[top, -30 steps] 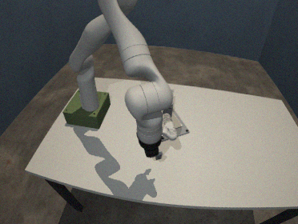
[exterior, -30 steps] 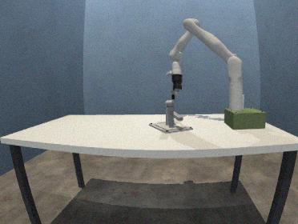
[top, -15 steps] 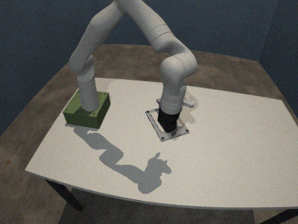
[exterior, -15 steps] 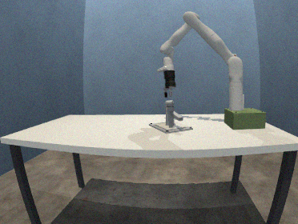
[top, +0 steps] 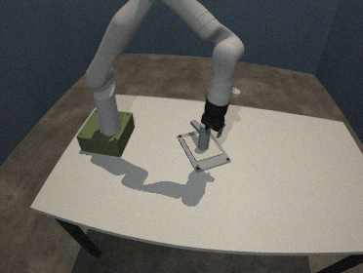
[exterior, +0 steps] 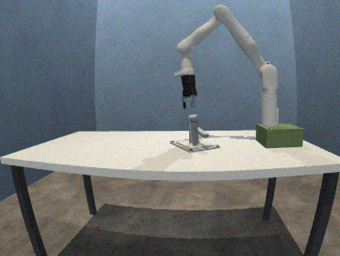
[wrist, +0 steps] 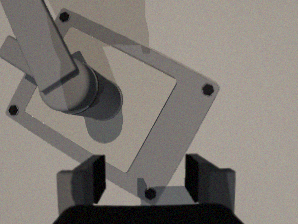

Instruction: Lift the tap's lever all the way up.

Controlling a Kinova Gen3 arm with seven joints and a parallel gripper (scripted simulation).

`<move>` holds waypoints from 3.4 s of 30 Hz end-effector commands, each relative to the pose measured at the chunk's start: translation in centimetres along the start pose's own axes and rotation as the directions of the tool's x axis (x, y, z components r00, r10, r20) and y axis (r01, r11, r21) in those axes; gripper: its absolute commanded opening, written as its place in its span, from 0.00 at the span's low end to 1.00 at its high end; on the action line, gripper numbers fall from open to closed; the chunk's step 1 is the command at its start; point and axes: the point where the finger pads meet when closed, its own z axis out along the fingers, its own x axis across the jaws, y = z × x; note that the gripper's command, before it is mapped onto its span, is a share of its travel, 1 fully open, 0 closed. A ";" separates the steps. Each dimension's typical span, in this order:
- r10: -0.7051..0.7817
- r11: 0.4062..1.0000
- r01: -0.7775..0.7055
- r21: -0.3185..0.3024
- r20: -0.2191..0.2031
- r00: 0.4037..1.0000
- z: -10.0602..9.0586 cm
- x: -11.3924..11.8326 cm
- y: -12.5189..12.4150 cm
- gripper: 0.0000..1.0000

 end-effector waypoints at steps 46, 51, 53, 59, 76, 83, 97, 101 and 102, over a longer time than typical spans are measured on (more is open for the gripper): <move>-0.491 0.871 0.484 -0.090 -0.085 0.867 -1.8 -11.6 -13.9 0.00; -0.491 0.871 0.484 -0.090 -0.085 0.867 -1.8 -11.6 -13.9 0.00; -0.491 0.871 0.484 -0.090 -0.085 0.867 -1.8 -11.6 -13.9 0.00; -0.491 0.871 0.484 -0.090 -0.085 0.867 -1.8 -11.6 -13.9 0.00; -0.491 0.871 0.484 -0.090 -0.085 0.867 -1.8 -11.6 -13.9 0.00; -0.491 0.871 0.484 -0.090 -0.085 0.867 -1.8 -11.6 -13.9 1.00; -0.491 0.871 0.484 -0.090 -0.085 0.867 -1.8 -11.6 -13.9 1.00; -0.491 0.871 0.484 -0.090 -0.085 0.867 -1.8 -11.6 -13.9 1.00; -0.491 0.871 0.484 -0.090 -0.085 0.867 -1.8 -11.6 -13.9 1.00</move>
